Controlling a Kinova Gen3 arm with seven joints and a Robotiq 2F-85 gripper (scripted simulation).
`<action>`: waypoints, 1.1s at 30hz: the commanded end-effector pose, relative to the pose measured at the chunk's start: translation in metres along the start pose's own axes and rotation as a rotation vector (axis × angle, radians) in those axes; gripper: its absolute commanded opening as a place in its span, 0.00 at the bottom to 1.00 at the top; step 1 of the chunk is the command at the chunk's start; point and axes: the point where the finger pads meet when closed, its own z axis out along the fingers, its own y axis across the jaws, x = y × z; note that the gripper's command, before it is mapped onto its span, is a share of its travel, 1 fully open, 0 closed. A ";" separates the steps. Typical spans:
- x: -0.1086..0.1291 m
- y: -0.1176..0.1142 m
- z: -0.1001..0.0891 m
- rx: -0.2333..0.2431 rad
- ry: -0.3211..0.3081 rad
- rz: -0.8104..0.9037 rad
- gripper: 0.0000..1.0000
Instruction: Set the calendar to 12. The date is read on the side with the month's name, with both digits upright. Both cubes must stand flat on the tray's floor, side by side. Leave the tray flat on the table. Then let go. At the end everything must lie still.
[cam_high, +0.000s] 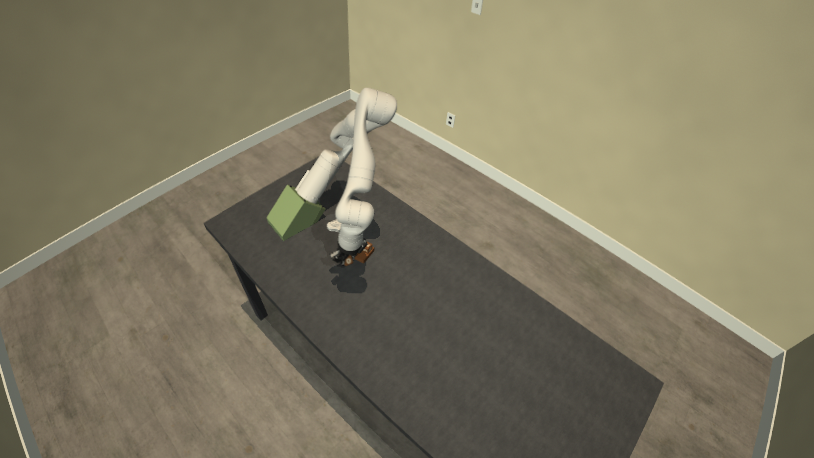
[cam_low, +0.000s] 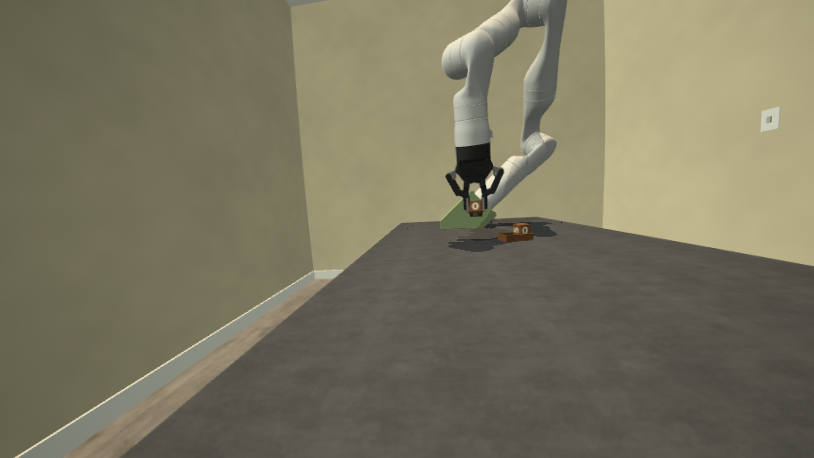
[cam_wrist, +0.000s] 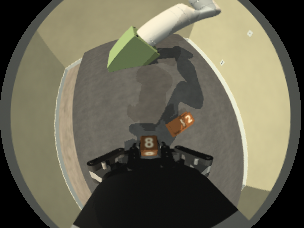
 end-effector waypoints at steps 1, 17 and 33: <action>-0.002 0.000 0.001 0.000 0.015 -0.003 0.26; -0.005 0.000 0.001 -0.001 0.200 -0.003 0.26; -0.004 -0.001 0.000 0.003 0.249 0.000 0.26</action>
